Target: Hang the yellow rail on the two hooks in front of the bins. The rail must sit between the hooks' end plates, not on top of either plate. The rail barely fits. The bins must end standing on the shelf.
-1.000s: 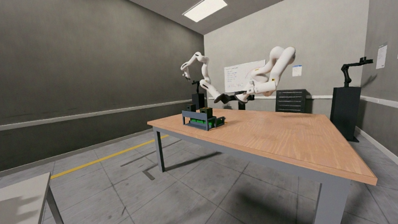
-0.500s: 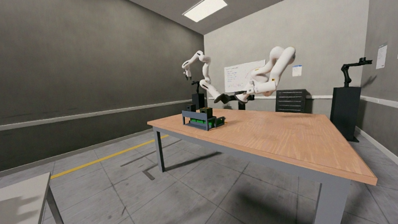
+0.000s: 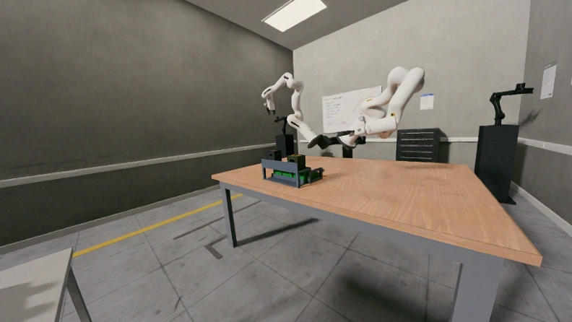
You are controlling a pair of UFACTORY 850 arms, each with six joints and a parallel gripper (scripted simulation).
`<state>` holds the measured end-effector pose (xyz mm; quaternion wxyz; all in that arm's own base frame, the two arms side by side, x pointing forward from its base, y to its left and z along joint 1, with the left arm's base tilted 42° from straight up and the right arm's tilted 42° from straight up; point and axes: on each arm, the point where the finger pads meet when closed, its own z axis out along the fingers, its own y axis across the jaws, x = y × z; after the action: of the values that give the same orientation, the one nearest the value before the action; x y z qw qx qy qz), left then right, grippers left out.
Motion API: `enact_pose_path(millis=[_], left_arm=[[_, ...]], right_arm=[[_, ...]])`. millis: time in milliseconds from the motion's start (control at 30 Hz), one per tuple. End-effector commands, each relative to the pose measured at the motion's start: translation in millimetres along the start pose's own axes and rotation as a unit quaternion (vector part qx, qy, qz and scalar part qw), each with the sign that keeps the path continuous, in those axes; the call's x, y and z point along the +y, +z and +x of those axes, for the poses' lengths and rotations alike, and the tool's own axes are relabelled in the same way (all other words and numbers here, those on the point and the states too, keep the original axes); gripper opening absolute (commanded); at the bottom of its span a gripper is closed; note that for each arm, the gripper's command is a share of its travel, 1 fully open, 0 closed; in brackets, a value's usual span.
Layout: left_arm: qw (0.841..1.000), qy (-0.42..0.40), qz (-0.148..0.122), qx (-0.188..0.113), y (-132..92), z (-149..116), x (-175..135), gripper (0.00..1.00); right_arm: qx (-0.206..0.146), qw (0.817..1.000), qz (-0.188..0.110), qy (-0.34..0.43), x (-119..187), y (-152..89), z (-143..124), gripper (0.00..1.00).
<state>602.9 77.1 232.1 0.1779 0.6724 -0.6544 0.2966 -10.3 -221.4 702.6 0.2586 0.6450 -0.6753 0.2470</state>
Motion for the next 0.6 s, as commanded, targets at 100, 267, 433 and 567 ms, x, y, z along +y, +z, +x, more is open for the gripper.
enact_pose_path(millis=[100, 267, 433, 567], left_arm=[[1.000, -0.008, -0.003, -0.003, 1, 1, 0, 1.00], [0.999, -0.034, -0.013, -0.012, 3, 4, 3, 1.00], [0.996, -0.082, -0.028, -0.031, 8, 8, 7, 1.00], [0.988, -0.138, -0.042, -0.056, 13, 13, 12, 1.00]], right_arm=[[0.001, 1.000, 0.000, 0.000, 0, -1, 0, 1.00], [0.001, 1.000, 0.000, 0.000, 0, -1, 0, 1.00], [0.001, 1.000, 0.000, 0.000, 0, -1, 0, 1.00], [0.001, 1.000, 0.000, 0.000, 0, -1, 0, 1.00]])
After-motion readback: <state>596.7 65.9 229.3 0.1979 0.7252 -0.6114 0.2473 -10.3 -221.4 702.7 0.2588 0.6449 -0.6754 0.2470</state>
